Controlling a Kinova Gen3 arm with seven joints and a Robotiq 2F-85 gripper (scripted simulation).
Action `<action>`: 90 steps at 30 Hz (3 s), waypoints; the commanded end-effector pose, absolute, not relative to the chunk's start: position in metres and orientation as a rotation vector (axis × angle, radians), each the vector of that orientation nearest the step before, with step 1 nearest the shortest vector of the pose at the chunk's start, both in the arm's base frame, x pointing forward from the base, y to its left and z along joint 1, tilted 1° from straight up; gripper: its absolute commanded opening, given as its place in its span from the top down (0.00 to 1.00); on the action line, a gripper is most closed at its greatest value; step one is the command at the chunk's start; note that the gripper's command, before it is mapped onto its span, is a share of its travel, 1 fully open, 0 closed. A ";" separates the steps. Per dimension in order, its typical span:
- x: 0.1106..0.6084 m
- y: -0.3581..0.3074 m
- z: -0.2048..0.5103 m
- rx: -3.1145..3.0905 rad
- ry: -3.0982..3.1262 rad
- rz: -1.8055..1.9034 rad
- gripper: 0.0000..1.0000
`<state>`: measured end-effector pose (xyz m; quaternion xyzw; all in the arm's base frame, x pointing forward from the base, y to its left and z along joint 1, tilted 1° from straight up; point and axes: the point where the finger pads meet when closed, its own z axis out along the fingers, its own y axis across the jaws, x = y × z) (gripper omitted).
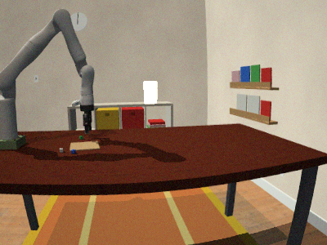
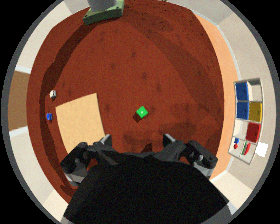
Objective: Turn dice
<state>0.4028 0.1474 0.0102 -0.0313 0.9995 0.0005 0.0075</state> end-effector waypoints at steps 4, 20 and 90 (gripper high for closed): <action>0.403 0.148 0.017 -0.098 3.123 0.002 0.00; 0.402 0.147 0.095 -0.098 3.123 0.002 0.00; 0.356 0.155 0.112 -1.183 2.893 -0.008 0.00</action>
